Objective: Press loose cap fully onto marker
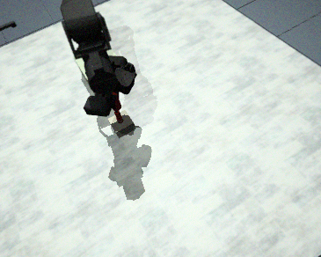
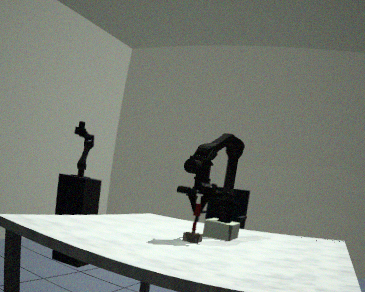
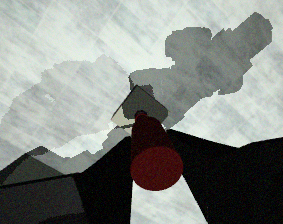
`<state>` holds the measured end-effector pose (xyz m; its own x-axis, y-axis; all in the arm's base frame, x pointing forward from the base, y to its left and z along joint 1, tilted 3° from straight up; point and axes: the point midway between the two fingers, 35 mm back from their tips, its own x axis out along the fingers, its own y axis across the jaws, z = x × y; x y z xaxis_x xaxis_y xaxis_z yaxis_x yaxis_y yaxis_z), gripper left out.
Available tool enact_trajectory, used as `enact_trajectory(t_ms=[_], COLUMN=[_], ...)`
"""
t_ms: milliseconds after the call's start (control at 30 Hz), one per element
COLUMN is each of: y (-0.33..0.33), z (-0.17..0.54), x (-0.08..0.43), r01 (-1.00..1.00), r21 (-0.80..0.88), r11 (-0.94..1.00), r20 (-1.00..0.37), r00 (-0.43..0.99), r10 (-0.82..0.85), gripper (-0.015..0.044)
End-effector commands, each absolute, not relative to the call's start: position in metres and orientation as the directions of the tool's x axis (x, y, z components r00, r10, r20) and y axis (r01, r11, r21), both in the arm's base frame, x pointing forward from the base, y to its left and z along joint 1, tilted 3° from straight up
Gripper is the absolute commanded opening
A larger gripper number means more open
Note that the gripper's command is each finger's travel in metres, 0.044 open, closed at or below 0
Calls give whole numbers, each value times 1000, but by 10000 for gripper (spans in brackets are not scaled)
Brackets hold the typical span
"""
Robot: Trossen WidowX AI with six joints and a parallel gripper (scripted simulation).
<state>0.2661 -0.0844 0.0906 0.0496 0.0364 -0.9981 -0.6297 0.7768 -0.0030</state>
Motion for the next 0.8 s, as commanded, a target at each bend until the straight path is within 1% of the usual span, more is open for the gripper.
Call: enact_trajectory(t_ms=[0, 767], y=[-89, -88], z=[90, 64], x=[259, 261], r01=[-638, -638], r21=[4, 4], r11=[770, 770], r20=[-999, -999], r00=[37, 37], r10=[37, 37], gripper=[0, 0])
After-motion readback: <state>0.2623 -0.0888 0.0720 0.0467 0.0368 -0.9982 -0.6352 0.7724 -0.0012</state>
